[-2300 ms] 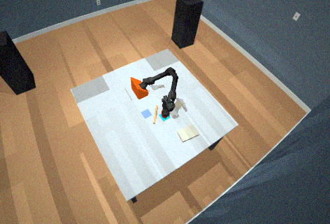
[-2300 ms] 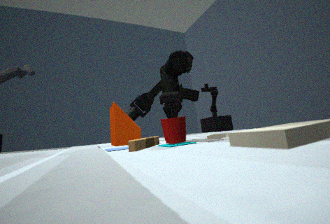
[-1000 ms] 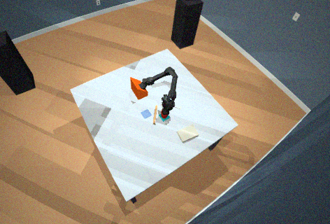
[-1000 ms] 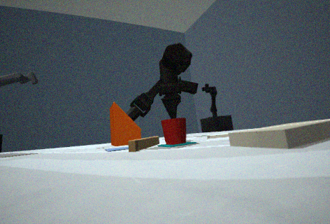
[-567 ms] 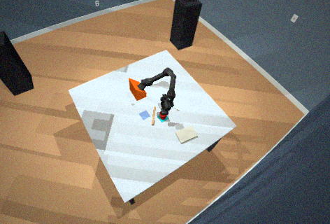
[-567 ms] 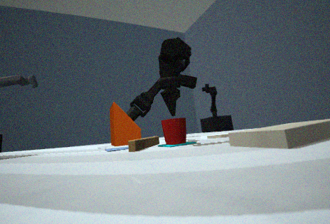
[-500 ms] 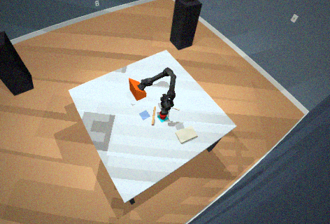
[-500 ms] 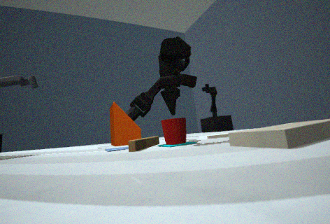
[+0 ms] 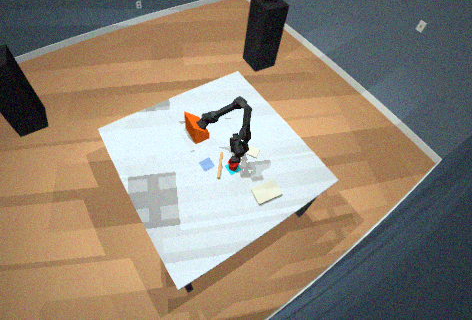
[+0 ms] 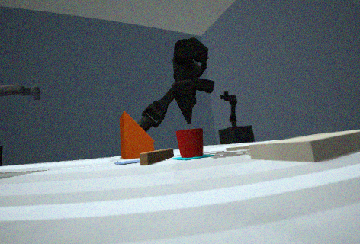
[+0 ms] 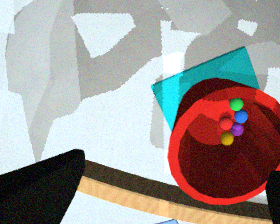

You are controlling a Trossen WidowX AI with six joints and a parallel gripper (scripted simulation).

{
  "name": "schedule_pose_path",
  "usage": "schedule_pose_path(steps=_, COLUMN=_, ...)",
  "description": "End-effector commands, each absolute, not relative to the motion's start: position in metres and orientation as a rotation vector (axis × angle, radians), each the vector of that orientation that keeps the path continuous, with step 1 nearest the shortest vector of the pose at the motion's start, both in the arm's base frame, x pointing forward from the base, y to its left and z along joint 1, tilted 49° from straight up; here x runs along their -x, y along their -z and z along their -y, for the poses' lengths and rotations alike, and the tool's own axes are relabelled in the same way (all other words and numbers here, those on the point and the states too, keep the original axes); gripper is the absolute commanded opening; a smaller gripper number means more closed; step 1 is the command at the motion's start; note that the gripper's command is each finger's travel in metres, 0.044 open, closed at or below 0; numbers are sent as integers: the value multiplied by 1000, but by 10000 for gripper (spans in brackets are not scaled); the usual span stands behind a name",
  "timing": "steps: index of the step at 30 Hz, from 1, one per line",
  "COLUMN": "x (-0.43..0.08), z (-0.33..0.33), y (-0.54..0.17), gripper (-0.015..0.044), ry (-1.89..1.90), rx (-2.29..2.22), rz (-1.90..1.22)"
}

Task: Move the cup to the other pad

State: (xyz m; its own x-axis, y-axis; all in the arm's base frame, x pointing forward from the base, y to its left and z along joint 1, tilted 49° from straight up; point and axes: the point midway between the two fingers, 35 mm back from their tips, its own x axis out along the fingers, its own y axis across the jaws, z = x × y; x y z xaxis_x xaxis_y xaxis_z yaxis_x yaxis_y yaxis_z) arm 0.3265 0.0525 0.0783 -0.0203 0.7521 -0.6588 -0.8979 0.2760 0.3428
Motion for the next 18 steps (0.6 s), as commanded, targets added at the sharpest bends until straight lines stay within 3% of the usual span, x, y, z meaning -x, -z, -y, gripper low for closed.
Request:
schedule_pose_path(steps=1, x=-329, z=-42, y=-86, gripper=440, ry=-1322, rx=214, rz=-881)
schedule_pose_path(steps=18, x=-329, z=-14, y=-112, gripper=440, ry=-1319, rx=213, rz=-879)
